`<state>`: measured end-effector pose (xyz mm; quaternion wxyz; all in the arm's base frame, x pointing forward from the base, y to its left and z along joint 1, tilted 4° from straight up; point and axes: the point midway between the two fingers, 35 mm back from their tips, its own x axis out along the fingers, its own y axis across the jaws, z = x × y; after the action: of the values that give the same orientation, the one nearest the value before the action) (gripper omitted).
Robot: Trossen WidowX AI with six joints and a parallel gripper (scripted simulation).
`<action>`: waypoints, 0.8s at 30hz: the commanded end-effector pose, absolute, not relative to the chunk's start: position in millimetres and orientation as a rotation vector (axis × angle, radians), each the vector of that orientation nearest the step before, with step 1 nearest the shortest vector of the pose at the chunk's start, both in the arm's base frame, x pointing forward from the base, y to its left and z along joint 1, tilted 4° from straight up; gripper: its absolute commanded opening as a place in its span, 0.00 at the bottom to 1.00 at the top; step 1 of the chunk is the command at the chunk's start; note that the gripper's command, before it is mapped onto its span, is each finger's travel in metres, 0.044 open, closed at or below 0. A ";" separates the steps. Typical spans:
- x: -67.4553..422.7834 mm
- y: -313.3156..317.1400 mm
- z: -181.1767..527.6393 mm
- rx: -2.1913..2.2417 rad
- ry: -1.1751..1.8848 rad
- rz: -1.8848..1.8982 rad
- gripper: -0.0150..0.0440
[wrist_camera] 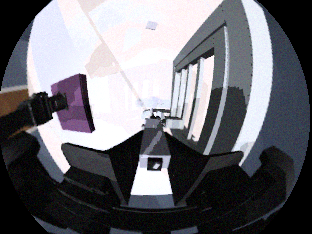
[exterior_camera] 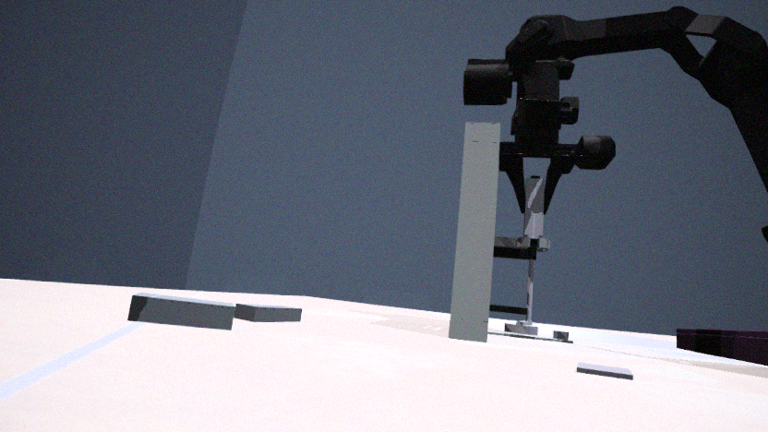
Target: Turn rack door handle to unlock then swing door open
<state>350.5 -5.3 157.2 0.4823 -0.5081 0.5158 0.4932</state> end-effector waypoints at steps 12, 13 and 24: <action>331.3 4.5 156.5 -1.011 1.384 0.977 0.28; 329.9 5.3 156.5 -0.997 1.390 0.963 0.28; 312.8 16.6 156.1 -0.851 1.454 0.813 0.28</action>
<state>316.6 12.7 156.5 0.5778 -0.3858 0.6164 0.3706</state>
